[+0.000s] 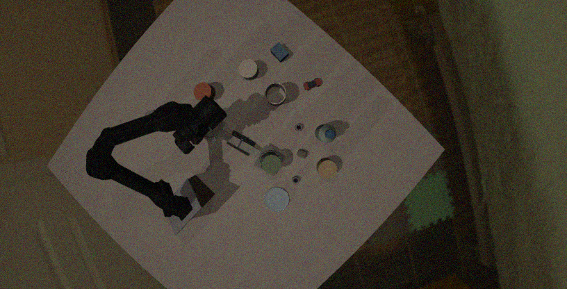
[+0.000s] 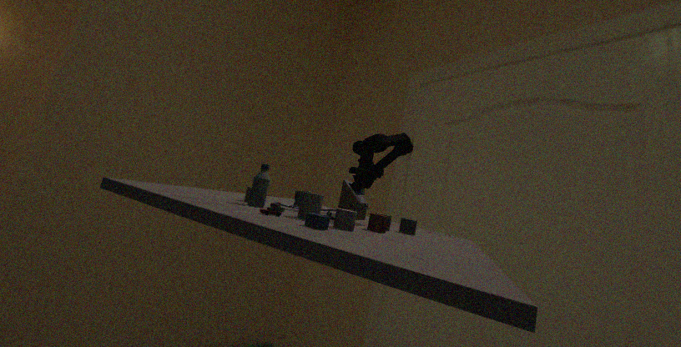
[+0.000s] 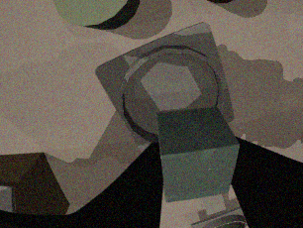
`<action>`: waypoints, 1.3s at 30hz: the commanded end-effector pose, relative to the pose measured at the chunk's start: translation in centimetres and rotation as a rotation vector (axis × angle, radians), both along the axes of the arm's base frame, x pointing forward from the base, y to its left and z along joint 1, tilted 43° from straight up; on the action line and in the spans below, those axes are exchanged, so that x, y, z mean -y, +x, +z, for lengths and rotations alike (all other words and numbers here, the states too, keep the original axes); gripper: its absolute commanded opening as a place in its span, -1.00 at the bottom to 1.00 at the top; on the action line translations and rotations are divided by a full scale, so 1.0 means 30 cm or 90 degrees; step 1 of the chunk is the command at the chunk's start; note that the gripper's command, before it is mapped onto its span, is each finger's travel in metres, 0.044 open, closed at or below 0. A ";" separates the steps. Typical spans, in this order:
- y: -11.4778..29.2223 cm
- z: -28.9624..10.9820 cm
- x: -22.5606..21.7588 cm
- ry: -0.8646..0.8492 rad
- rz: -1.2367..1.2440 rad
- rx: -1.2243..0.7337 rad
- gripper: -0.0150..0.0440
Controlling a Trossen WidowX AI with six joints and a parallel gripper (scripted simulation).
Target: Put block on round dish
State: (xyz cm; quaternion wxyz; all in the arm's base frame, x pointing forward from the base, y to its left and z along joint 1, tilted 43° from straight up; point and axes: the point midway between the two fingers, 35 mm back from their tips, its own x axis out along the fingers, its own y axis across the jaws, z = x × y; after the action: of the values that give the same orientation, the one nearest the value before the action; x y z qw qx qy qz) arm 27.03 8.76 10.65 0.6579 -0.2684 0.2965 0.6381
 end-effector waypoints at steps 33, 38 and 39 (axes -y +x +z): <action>0.099 -0.386 0.491 -0.046 -0.023 -0.025 -0.49; 0.088 -0.492 0.565 -0.044 -0.019 -0.020 -0.49; 0.084 -0.513 0.579 -0.043 -0.018 -0.019 -0.49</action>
State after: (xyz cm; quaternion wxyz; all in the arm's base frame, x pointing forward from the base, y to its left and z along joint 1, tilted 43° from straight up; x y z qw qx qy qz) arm 29.87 -7.07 -2.69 0.6537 -0.2729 0.3342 0.6218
